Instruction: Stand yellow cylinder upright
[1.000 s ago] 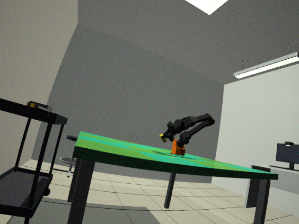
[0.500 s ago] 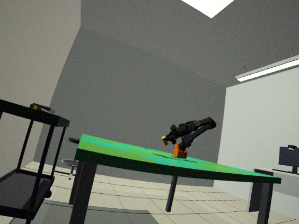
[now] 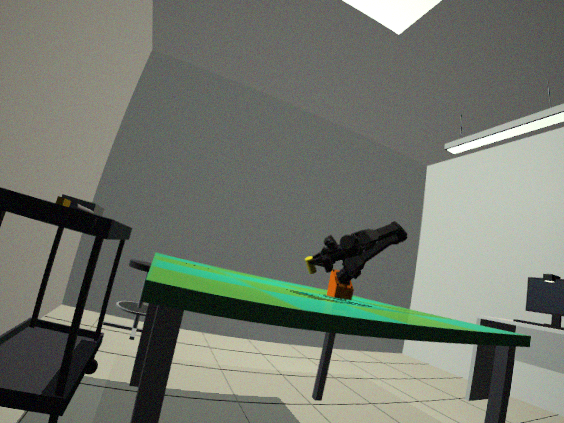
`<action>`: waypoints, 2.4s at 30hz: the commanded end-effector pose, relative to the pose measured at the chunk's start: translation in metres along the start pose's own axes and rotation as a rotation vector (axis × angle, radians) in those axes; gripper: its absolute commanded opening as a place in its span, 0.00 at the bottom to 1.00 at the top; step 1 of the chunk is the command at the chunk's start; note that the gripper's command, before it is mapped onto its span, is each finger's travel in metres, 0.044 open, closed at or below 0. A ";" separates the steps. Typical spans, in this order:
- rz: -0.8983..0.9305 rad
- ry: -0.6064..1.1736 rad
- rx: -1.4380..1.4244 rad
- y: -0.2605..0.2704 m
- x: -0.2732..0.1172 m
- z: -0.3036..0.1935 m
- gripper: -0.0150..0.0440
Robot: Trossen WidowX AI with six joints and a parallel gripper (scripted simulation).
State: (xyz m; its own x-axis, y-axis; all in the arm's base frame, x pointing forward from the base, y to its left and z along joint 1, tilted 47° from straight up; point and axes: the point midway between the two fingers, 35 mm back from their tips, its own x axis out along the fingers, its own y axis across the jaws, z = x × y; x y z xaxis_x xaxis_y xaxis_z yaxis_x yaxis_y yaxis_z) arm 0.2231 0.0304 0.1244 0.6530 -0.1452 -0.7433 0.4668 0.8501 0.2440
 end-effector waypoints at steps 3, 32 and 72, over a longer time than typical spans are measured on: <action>0.012 -0.038 0.024 0.001 -0.002 0.002 0.43; 0.087 -0.199 0.149 0.005 -0.010 0.007 0.43; 0.227 -0.381 0.369 0.006 -0.025 0.013 0.43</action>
State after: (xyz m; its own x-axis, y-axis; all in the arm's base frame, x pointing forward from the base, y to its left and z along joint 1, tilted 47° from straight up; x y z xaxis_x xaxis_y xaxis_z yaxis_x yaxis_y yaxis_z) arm 0.2177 0.0332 0.1510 0.8912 -0.2072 -0.4034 0.4295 0.6711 0.6042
